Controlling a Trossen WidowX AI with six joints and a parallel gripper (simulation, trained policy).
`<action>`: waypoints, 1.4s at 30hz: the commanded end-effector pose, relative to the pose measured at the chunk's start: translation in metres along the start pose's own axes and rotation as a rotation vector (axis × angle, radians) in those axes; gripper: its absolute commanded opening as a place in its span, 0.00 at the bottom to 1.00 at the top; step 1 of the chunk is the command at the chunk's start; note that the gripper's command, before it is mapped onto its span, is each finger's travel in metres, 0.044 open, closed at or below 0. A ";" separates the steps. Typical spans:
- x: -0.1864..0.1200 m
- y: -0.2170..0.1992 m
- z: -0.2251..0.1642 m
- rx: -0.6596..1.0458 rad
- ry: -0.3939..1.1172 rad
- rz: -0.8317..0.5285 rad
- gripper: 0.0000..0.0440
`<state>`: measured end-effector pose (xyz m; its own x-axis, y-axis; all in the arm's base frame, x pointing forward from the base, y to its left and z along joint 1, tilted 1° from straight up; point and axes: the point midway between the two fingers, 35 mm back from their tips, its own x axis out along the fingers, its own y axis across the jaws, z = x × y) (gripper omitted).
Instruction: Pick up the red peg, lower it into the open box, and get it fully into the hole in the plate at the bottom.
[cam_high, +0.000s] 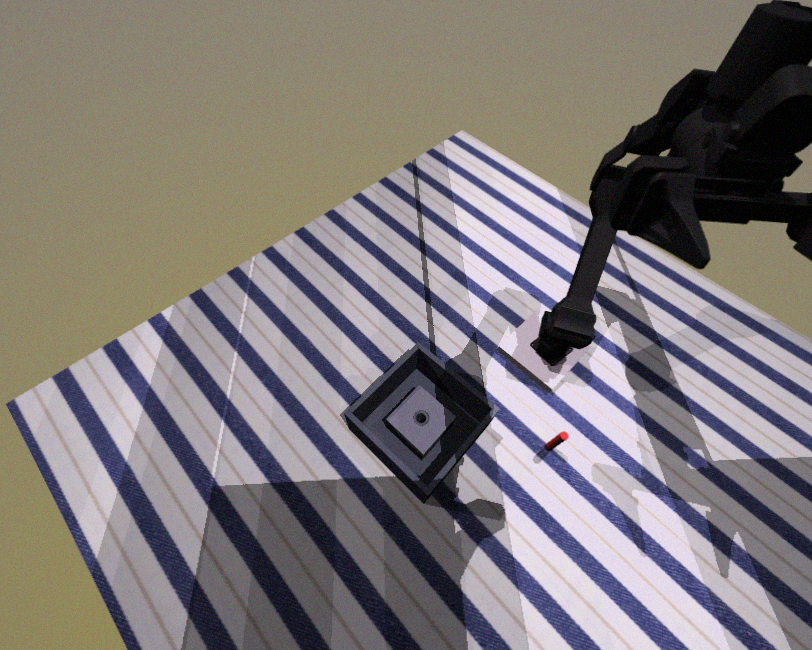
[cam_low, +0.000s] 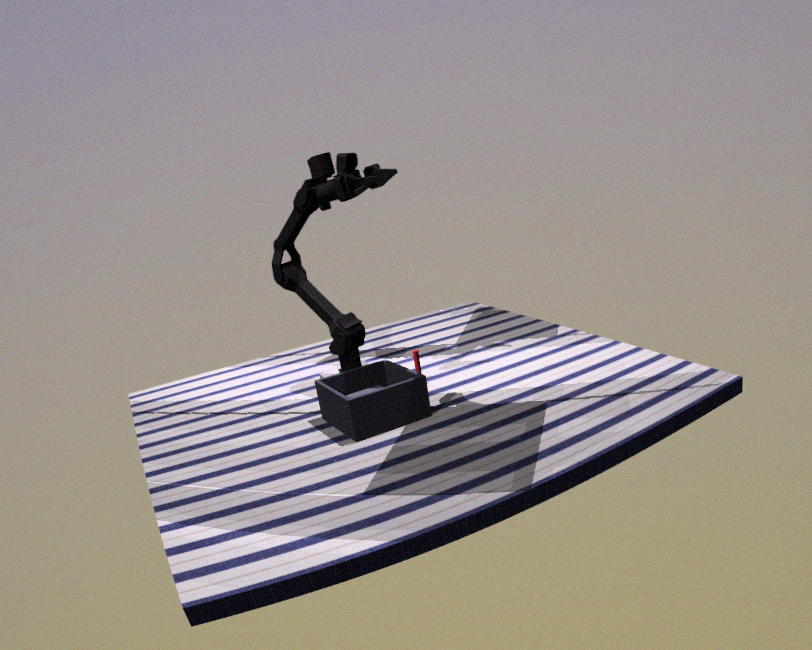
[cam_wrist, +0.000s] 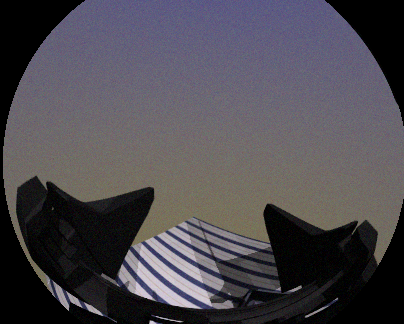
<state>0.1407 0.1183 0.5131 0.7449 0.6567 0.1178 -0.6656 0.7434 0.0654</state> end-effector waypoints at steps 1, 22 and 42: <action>0.014 -0.012 -0.030 0.075 0.107 -0.059 1.00; 0.034 -0.049 -0.185 0.477 0.630 -0.365 1.00; -0.004 -0.039 -0.310 0.816 1.084 -0.757 1.00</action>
<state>0.1848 0.1276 0.2214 0.4071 0.2615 -0.8752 0.2180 0.9026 0.3711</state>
